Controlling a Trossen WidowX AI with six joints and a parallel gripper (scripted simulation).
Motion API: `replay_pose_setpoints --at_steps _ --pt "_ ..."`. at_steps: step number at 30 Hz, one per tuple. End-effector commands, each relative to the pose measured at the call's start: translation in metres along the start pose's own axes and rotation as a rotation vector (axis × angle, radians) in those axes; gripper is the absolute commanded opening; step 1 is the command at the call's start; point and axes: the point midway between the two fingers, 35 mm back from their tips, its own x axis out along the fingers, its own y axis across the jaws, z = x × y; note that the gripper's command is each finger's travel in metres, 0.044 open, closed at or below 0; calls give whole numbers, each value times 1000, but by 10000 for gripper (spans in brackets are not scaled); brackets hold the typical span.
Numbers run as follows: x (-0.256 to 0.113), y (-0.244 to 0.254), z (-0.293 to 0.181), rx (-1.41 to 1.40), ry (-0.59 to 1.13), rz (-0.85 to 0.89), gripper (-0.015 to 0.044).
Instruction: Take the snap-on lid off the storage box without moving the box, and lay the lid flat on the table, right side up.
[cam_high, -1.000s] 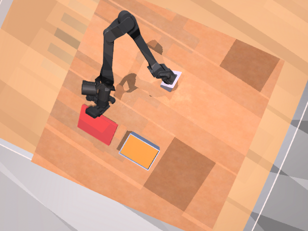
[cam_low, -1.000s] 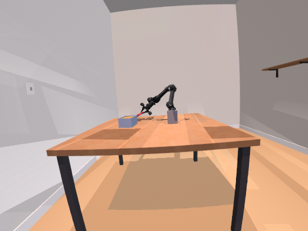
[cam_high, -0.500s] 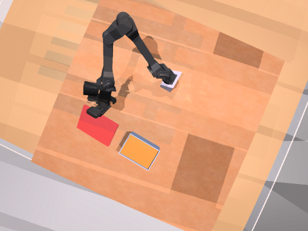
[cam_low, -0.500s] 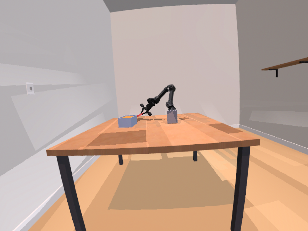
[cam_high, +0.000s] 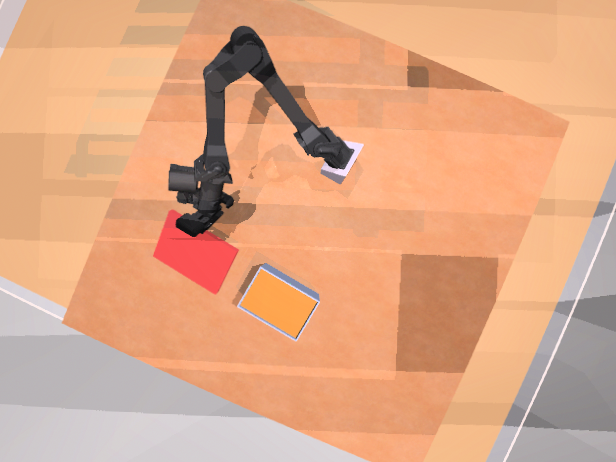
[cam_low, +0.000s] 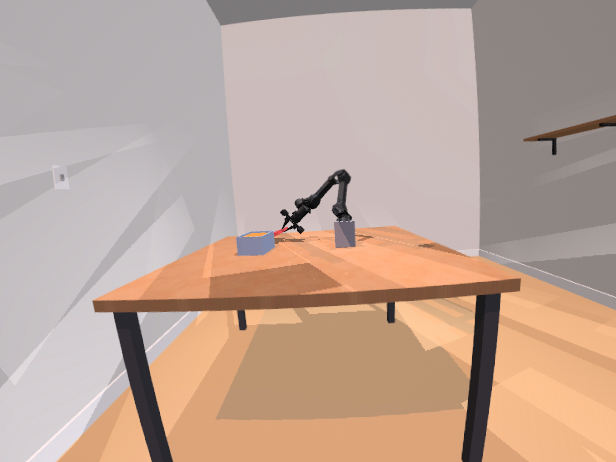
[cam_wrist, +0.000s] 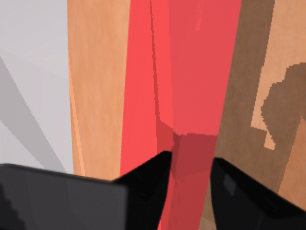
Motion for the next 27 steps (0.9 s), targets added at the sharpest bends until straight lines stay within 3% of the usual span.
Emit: replay_pose_setpoints --at_steps 1,5,7,13,27 --pt "-1 1 1 -4 -1 -4 157" --pt "-1 1 1 -4 -1 -4 263" --pt "-1 1 1 -4 -1 -4 275" --pt "-9 -6 0 -5 0 -5 433" --pt "-30 -24 0 -6 0 -6 440"
